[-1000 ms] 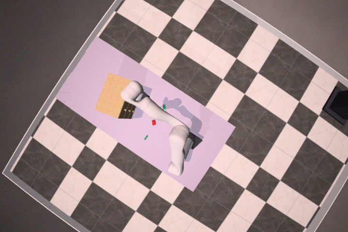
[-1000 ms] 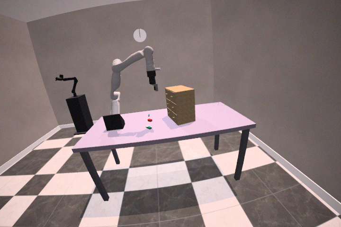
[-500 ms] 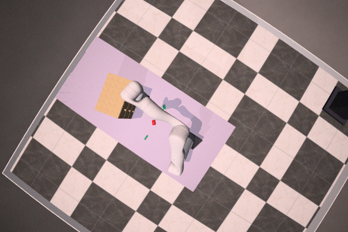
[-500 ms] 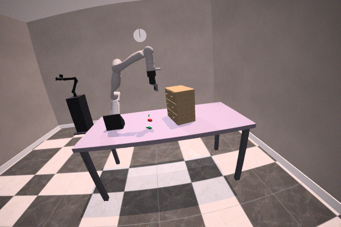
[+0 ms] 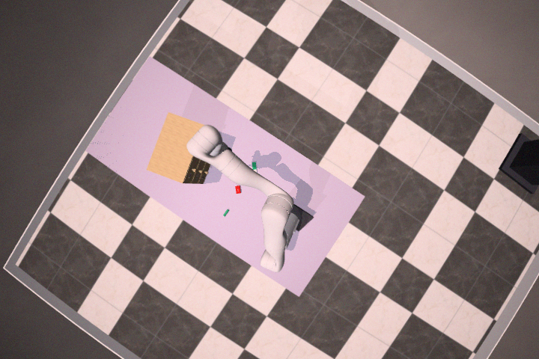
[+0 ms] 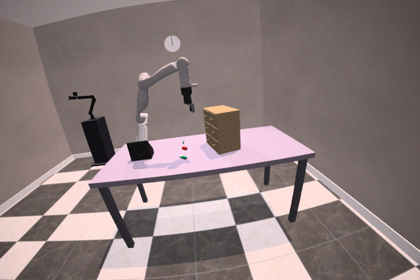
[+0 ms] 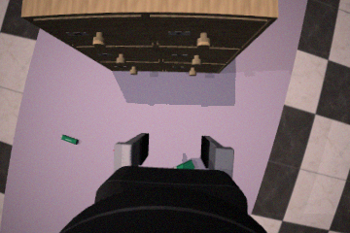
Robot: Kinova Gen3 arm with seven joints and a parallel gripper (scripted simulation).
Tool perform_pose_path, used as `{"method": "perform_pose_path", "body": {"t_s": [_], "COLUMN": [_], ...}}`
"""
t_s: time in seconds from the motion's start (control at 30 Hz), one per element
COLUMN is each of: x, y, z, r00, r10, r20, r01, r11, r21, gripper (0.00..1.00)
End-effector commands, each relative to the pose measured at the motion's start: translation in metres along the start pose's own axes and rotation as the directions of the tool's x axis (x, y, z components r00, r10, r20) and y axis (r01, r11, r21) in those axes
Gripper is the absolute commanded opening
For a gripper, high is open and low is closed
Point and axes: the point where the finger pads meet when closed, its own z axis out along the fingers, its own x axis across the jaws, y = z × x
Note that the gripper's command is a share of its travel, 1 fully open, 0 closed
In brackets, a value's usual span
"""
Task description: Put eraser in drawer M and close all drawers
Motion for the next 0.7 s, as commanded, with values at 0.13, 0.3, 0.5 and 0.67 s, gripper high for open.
{"method": "perform_pose_path", "body": {"t_s": [0.13, 0.3, 0.5, 0.67], "x": [-0.002, -0.017, -0.052, -0.088], "y": [0.001, 0.001, 0.002, 0.002], "z": [-0.001, -0.001, -0.001, -0.001], "r00": [1.000, 1.000, 1.000, 1.000], "r10": [-0.004, -0.004, -0.004, -0.004], "r20": [-0.005, -0.005, -0.005, -0.005], "r01": [0.004, 0.004, 0.004, 0.004], "r11": [1.000, 1.000, 1.000, 1.000], "r21": [-0.007, -0.007, -0.007, -0.007], "gripper": [1.00, 1.00, 1.00, 1.00]}}
